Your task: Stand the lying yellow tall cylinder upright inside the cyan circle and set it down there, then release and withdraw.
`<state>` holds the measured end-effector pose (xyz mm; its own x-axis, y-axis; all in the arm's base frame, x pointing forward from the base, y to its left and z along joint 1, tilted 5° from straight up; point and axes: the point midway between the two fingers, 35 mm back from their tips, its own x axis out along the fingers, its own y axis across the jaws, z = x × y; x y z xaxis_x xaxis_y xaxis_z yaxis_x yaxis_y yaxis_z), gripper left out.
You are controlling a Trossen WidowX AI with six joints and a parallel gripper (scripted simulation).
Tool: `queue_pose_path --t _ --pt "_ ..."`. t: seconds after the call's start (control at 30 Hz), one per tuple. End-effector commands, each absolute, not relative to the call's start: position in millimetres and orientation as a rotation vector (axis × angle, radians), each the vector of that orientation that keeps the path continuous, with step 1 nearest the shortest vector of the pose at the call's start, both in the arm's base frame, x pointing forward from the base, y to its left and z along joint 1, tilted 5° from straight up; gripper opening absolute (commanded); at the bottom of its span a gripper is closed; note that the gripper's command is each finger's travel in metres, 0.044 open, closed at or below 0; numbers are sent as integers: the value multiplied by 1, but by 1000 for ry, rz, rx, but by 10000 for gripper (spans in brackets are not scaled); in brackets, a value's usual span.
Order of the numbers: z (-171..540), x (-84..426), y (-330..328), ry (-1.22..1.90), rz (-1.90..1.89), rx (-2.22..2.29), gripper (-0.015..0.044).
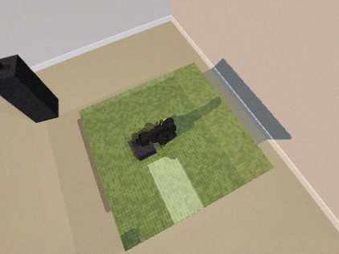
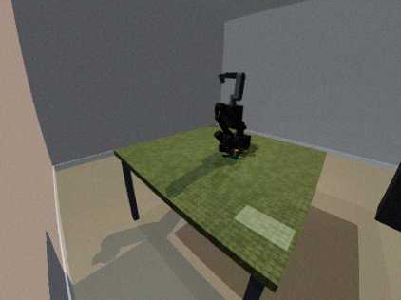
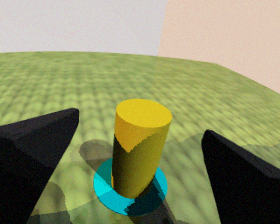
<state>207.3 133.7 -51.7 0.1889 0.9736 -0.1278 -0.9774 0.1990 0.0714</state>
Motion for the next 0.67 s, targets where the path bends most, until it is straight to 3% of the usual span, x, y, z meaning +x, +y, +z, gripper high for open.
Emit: queue_pose_path --t 0.0,0.63 --pt "-49 208 134 152 1374 -31 400" --pt "14 218 137 144 1377 -36 400"
